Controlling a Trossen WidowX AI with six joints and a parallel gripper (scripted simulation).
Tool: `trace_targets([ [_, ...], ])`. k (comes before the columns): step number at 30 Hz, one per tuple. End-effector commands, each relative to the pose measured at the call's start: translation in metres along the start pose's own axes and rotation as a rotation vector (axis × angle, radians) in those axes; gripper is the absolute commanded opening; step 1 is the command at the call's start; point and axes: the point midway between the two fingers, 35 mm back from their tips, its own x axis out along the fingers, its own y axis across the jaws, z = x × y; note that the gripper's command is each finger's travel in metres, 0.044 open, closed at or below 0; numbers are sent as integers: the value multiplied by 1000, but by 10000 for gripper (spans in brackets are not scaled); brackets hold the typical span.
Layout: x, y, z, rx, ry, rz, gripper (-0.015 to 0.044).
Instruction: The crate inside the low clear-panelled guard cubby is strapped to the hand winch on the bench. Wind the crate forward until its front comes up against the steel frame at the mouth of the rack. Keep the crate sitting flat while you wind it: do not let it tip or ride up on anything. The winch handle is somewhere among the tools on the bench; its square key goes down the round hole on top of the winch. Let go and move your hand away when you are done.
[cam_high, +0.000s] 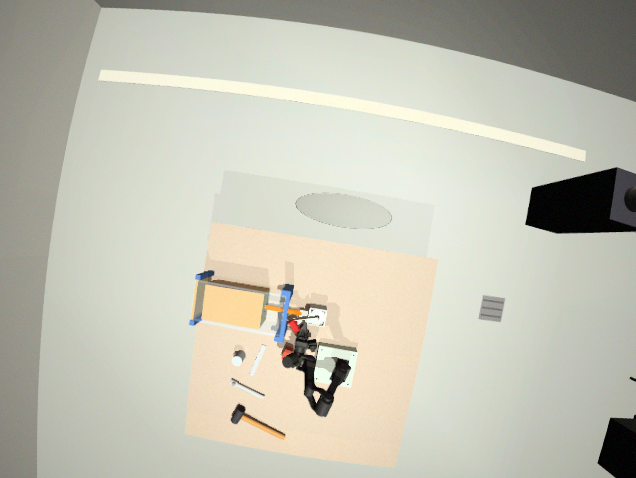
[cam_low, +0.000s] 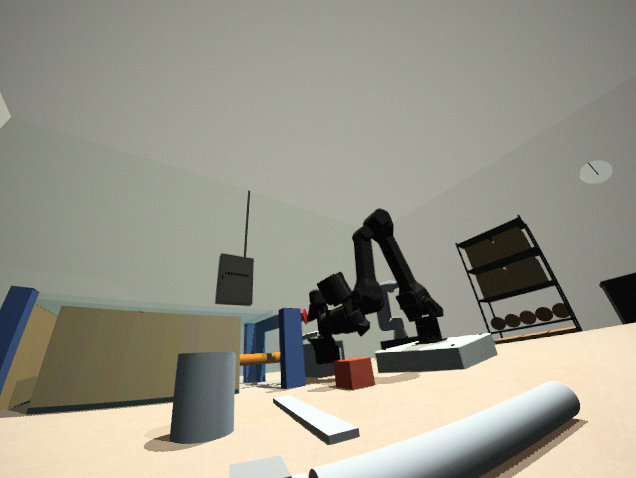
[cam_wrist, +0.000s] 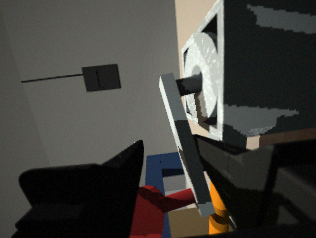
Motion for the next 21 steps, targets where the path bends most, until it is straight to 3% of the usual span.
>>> trace_targets([
  [1, -26, -8, -7, 14, 43, -24, 240],
  [11, -84, 8, 9, 18, 181, 20, 240],
  [21, -88, 11, 10, 19, 196, 25, 240],
])
